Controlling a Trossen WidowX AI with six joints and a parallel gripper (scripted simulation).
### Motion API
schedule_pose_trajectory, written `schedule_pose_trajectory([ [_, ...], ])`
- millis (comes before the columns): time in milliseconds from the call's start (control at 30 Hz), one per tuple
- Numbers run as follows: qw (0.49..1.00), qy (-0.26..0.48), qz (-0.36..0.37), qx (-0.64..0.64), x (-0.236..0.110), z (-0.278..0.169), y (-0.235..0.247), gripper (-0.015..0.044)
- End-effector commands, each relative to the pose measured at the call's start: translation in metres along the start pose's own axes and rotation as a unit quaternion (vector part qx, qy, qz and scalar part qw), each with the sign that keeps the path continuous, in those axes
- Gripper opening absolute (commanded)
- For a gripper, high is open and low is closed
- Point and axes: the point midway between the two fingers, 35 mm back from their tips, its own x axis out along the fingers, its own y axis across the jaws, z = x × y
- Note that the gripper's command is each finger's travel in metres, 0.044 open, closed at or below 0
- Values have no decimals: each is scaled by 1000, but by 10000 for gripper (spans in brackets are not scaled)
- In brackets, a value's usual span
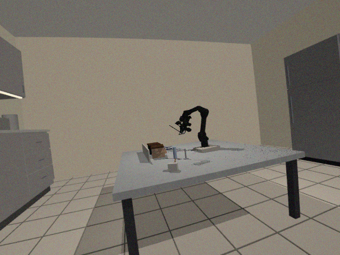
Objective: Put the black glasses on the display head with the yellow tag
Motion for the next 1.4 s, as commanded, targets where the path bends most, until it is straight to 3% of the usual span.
schedule_pose_trajectory([
  [0,999,-17,26,19,11,5,-2,0],
  [667,983,-46,153,86,53,39,-10,0],
  [1367,957,4,261,125,88,79,-17,0],
])
